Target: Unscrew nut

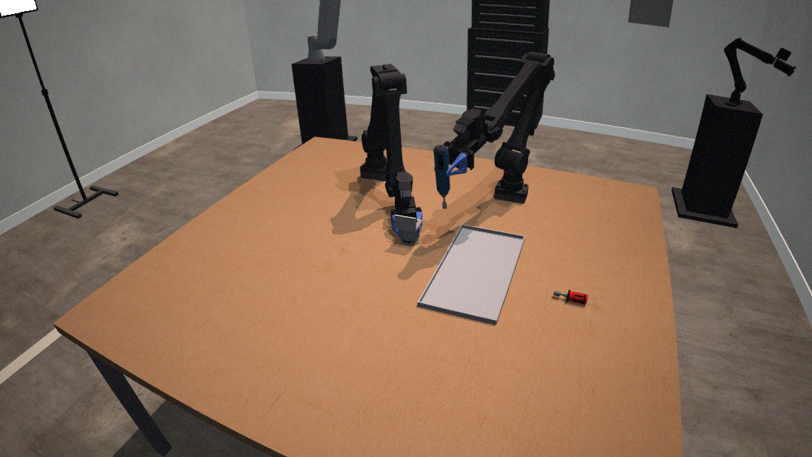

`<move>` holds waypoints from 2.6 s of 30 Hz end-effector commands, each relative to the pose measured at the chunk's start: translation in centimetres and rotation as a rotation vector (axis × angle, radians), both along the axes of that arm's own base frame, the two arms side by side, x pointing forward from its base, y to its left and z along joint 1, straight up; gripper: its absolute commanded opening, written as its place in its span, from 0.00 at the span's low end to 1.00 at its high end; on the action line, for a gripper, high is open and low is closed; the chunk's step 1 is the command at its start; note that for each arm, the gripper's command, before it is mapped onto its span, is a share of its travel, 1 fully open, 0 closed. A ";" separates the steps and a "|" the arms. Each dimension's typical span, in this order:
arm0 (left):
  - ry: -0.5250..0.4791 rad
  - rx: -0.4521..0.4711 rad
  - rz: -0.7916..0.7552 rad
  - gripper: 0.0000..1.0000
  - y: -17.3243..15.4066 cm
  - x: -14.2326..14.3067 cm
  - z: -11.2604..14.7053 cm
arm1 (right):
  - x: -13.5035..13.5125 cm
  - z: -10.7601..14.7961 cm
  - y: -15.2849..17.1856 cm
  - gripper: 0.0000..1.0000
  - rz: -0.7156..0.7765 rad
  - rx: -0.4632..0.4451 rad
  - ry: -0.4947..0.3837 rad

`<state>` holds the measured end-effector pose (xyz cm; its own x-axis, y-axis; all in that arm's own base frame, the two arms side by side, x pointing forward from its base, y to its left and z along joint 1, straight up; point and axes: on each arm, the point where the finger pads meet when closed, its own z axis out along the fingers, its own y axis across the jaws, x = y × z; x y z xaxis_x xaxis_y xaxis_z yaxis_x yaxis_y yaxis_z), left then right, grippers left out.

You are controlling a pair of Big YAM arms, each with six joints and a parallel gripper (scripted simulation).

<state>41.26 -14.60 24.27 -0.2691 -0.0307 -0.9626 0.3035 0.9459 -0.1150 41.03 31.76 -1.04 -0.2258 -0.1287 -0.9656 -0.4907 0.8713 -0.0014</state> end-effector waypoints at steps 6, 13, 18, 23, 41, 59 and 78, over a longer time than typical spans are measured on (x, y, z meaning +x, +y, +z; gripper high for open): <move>-0.176 -0.003 -0.088 0.42 -2.9 -1.9 4.2 | -0.3 -1.6 -0.3 0.59 0.001 -0.033 0.027; -0.203 0.000 -0.114 0.42 -3.5 -3.0 4.0 | -0.3 -1.6 -0.3 0.59 0.001 -0.033 0.027; -0.264 0.000 -0.155 0.42 -4.6 -4.6 4.7 | -0.3 -1.6 -0.3 0.59 0.001 -0.033 0.027; -0.322 -0.004 -0.188 0.42 -5.6 -5.7 5.8 | -0.3 -1.6 -0.3 0.59 0.001 -0.033 0.027; -0.360 -0.012 -0.171 0.42 -5.5 -4.7 7.5 | -0.3 -1.6 -0.3 0.59 0.001 -0.033 0.027; -0.372 -0.028 -0.168 0.42 -5.3 -4.8 8.2 | -0.3 -1.6 -0.3 0.59 0.001 -0.033 0.027; -0.376 -0.037 -0.166 0.42 -5.3 -4.8 8.6 | -0.3 -1.6 -0.3 0.59 0.001 -0.033 0.027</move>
